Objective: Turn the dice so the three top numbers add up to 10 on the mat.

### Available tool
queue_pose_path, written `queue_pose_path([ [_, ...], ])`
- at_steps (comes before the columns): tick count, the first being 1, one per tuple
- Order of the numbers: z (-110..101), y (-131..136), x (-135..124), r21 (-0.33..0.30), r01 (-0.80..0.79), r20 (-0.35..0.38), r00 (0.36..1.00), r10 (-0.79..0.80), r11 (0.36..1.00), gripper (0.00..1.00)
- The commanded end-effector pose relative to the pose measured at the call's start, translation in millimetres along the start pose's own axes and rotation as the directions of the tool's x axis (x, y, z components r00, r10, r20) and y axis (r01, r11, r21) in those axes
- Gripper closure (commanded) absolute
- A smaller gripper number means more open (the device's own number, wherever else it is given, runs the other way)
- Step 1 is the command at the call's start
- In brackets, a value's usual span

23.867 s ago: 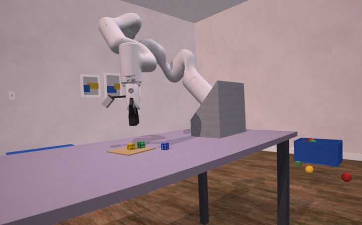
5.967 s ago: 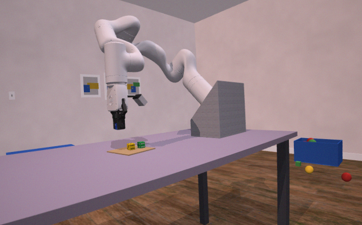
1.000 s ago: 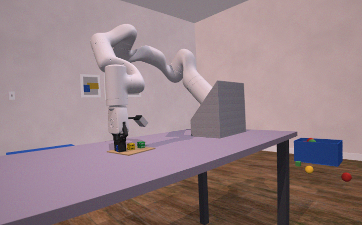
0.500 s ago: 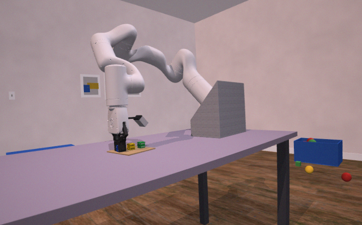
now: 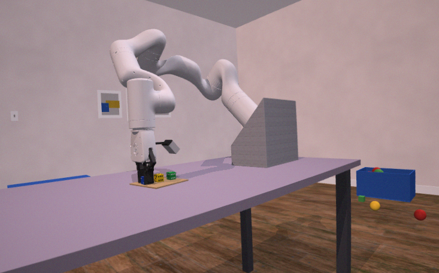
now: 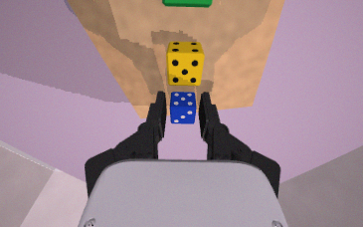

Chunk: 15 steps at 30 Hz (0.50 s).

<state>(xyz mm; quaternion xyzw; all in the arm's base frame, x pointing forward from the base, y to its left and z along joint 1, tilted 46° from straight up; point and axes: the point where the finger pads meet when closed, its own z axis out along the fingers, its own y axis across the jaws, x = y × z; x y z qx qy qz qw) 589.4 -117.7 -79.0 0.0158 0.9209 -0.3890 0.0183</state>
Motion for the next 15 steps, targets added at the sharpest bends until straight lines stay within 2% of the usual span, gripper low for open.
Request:
queue_pose_path([
  [1,-1,0,-1,0.0,0.0,0.001,1.0,0.0,1.0,0.58],
  [10,-3,0,-1,0.0,0.0,0.001,1.0,0.0,1.0,0.58],
  [15,-16,0,-1,0.0,0.0,0.001,1.0,0.0,1.0,0.58],
])
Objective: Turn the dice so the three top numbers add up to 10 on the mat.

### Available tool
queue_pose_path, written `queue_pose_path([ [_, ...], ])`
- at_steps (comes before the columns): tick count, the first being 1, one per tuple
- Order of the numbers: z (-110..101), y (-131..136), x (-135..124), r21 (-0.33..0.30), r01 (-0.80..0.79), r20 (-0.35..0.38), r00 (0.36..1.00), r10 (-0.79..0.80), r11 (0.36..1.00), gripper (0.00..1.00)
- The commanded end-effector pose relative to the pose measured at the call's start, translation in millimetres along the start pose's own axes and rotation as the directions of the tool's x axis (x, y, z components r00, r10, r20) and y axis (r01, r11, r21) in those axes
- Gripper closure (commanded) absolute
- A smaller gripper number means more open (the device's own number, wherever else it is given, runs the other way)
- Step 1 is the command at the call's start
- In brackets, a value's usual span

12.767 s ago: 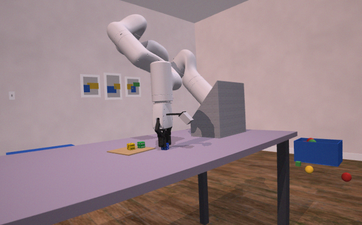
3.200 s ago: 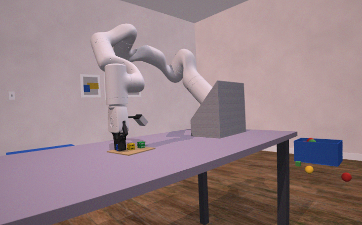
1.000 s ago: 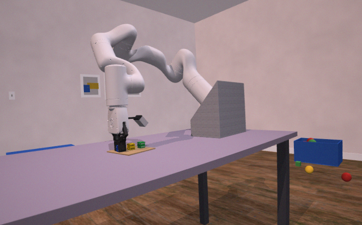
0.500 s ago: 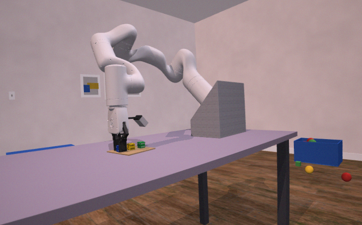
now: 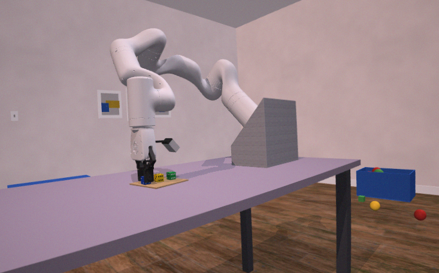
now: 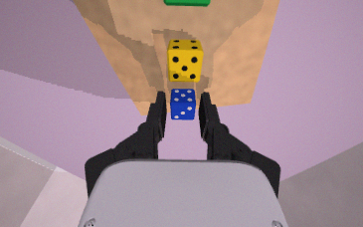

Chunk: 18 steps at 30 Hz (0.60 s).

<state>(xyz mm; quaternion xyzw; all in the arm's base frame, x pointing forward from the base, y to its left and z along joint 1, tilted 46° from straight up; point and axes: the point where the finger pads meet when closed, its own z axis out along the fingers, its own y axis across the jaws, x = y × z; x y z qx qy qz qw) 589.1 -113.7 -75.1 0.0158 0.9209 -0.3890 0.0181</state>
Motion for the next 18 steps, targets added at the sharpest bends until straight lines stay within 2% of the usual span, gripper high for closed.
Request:
queue_pose_path([
  [1,-15,0,-1,0.0,-0.001,0.002,1.0,0.001,1.0,0.58],
  [8,-52,0,-1,0.0,-0.001,0.002,1.0,0.001,1.0,0.58],
  [10,-52,0,-1,0.0,-0.001,0.002,1.0,0.001,1.0,0.58],
  [18,-82,0,-1,0.0,-0.001,0.002,1.0,0.001,1.0,0.58],
])
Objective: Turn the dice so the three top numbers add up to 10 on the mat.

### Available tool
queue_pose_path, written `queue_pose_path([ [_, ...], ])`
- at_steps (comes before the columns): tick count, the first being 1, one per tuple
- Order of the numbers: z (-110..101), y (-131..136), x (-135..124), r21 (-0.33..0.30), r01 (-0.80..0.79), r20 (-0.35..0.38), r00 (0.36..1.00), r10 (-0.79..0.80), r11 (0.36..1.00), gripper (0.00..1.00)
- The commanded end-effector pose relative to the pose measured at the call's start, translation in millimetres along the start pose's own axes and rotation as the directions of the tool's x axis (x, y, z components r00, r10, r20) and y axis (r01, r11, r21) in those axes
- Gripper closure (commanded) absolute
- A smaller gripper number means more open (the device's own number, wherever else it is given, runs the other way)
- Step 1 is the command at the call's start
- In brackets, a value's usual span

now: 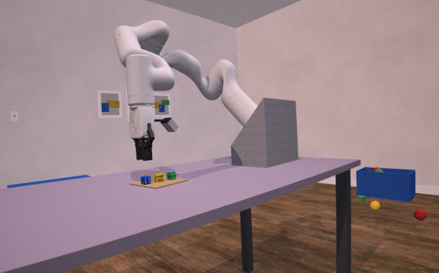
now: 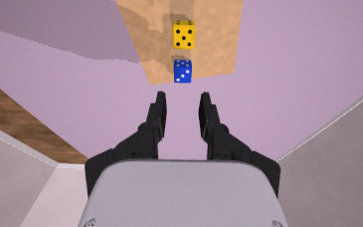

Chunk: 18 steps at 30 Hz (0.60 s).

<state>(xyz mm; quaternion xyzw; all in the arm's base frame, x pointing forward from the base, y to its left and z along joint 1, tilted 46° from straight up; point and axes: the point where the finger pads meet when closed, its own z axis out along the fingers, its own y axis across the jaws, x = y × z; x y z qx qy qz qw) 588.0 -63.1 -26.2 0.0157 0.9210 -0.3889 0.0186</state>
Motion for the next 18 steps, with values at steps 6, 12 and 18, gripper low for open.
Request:
queue_pose_path([
  [6,-14.8,-0.2,-0.4,0.0,0.0,0.001,1.0,0.0,1.0,0.0],
  [12,-14.8,-0.2,-0.4,0.0,0.0,0.001,1.0,0.0,1.0,0.0],
  [18,-14.8,-0.2,-0.4,0.0,0.0,0.001,1.0,0.0,1.0,0.0],
])
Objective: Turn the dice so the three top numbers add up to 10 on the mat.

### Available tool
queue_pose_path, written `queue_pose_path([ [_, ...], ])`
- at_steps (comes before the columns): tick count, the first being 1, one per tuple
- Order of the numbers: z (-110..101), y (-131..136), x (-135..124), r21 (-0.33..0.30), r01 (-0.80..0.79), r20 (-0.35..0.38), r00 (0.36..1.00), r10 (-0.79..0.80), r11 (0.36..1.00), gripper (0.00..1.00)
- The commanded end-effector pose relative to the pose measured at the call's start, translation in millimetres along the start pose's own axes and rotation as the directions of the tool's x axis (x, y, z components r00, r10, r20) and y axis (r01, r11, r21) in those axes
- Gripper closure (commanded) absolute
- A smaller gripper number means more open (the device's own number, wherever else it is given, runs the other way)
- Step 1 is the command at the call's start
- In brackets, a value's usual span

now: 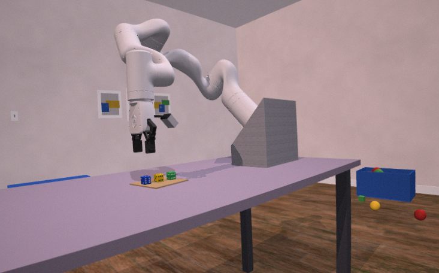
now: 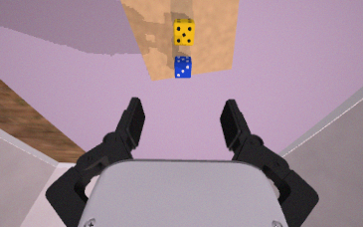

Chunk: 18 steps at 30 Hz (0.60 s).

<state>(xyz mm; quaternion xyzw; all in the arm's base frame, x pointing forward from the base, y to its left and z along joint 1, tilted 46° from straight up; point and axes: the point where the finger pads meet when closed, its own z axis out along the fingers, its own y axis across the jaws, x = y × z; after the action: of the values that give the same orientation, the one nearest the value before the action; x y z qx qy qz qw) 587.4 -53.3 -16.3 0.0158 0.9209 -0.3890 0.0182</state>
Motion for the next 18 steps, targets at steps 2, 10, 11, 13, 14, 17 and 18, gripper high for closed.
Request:
queue_pose_path([
  [2,-1,0,-1,0.0,-0.001,0.002,1.0,0.001,1.0,0.0],
  [10,-1,0,-1,0.0,-0.001,0.002,1.0,0.001,1.0,0.0],
  [11,-1,0,-1,0.0,-0.001,0.002,1.0,0.001,1.0,0.0],
  [13,-2,0,-1,0.0,-0.001,0.002,1.0,0.001,1.0,0.0],
  [14,-4,0,-1,0.0,-0.001,0.002,1.0,0.001,1.0,0.0],
  [17,-11,0,-1,0.0,-0.001,0.002,1.0,0.001,1.0,0.0],
  [18,-14,0,-1,0.0,-0.001,0.002,1.0,0.001,1.0,0.0],
])
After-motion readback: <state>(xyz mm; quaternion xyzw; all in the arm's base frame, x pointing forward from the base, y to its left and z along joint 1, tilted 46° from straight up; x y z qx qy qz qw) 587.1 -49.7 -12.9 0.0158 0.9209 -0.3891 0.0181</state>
